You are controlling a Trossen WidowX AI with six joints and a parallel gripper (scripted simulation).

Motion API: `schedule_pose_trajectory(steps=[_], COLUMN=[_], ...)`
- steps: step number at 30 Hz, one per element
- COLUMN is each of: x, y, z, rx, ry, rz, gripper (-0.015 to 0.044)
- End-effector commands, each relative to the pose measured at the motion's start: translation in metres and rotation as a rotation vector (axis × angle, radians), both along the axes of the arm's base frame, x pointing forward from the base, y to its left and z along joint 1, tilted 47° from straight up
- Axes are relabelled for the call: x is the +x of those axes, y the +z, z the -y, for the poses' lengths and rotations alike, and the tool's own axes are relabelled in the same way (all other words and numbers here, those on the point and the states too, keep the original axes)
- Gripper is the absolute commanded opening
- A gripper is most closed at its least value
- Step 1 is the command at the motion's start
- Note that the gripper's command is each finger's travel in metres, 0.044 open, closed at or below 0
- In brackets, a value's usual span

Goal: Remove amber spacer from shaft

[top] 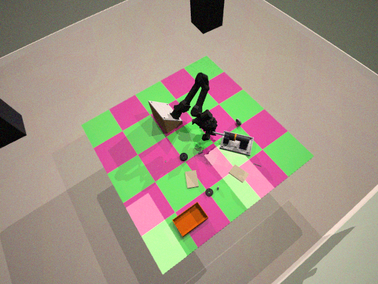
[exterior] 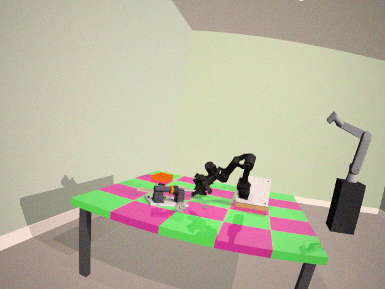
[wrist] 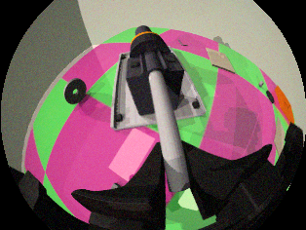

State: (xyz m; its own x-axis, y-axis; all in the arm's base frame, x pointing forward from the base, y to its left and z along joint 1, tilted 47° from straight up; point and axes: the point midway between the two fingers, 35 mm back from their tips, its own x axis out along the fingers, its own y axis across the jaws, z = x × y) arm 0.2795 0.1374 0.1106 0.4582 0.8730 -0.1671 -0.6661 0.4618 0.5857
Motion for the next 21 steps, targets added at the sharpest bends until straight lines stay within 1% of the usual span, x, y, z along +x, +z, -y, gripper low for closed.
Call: schedule_pose_trajectory(steps=[1, 21], x=[-0.0007, -0.0022], y=[0.0001, -0.0008], z=[0.0005, 0.0015], rx=[-0.001, -0.001], ry=[0.002, 0.002], rz=[0.006, 0.005], gripper=[0.0, 0.0])
